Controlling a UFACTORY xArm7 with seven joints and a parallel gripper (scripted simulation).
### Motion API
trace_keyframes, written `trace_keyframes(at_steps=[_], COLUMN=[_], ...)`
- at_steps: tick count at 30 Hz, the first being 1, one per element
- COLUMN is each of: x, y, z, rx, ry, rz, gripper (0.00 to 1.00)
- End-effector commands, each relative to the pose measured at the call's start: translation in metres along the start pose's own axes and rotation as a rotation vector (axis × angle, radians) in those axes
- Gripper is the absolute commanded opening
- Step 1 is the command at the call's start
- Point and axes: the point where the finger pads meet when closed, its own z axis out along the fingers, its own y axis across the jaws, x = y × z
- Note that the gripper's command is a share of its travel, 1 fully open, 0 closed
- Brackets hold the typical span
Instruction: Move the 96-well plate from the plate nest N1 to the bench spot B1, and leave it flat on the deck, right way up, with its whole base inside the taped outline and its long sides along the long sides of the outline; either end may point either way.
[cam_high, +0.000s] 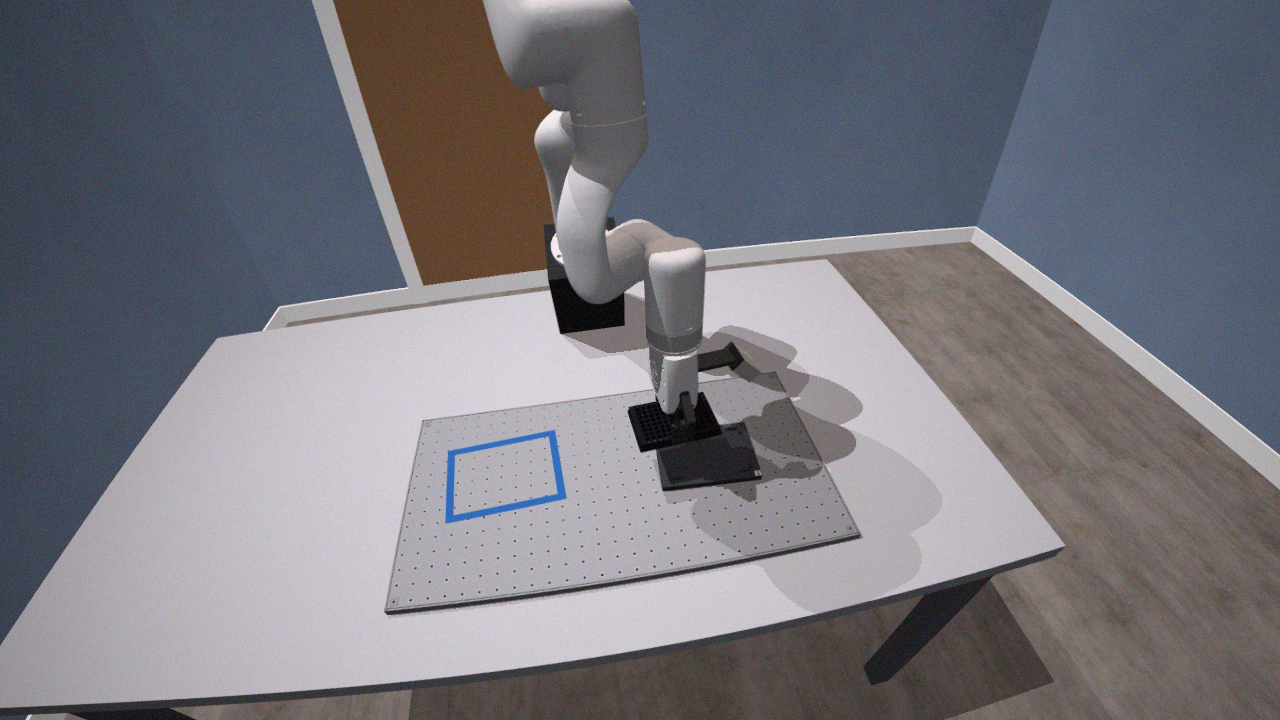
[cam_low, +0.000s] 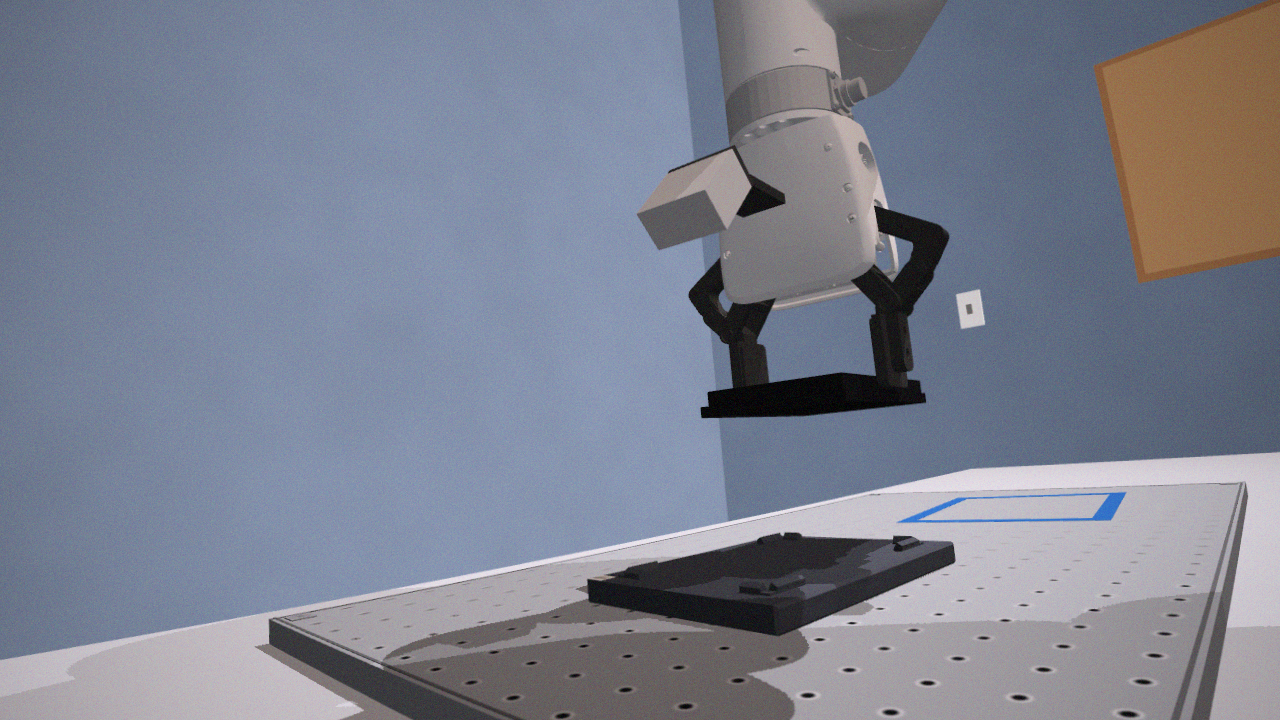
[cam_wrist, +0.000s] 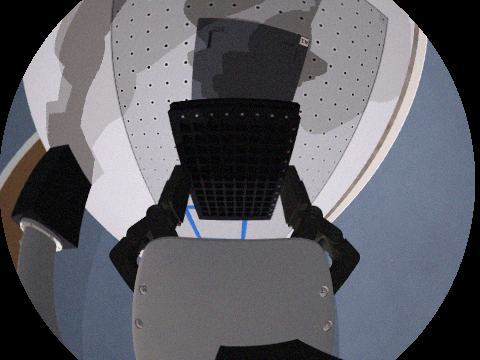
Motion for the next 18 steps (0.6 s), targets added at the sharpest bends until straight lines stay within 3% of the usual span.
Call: trace_keyframes(at_steps=[1, 18], x=[-0.005, -0.054], y=[0.0, -0.008], z=[-0.001, 0.001], rx=[-0.001, -0.001], ry=[0.004, 0.004], rz=[-0.002, -0.002], gripper=[0.0, 0.0])
